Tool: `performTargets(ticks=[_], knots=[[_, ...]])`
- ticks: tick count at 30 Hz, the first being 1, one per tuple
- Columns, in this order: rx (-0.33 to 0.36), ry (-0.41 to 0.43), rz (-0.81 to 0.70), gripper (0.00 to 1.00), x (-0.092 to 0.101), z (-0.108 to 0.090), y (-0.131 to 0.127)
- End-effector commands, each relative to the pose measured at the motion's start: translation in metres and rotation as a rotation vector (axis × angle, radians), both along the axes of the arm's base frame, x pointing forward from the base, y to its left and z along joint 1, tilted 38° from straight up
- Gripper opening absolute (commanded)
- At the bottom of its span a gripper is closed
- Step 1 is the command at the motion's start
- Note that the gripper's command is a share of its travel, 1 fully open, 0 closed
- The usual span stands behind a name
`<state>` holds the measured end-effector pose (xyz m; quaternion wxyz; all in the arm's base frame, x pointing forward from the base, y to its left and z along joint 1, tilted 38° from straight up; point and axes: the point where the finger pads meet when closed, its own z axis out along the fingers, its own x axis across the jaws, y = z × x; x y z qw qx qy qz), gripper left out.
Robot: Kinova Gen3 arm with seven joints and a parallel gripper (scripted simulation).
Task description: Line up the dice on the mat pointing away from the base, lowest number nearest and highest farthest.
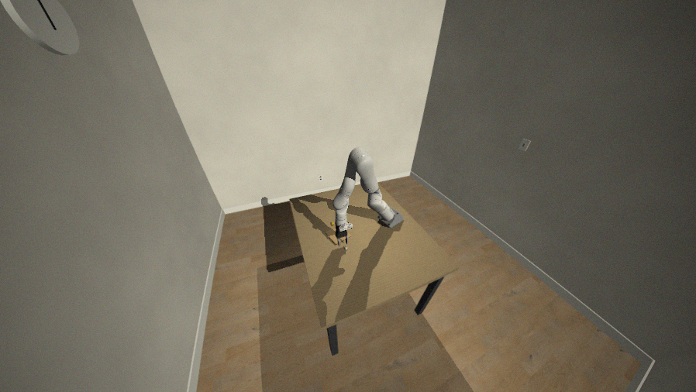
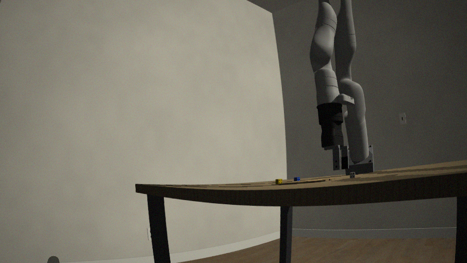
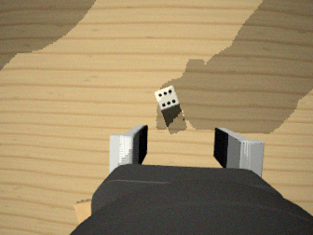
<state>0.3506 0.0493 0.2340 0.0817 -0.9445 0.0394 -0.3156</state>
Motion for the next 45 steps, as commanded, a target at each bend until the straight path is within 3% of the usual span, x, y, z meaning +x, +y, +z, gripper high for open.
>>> performTargets(ticks=[1, 45], knots=[[-0.004, -0.005, 0.0, 1.0, 0.002, 0.002, 0.002], [-0.004, -0.005, 0.0, 1.0, 0.005, 0.007, 0.014]])
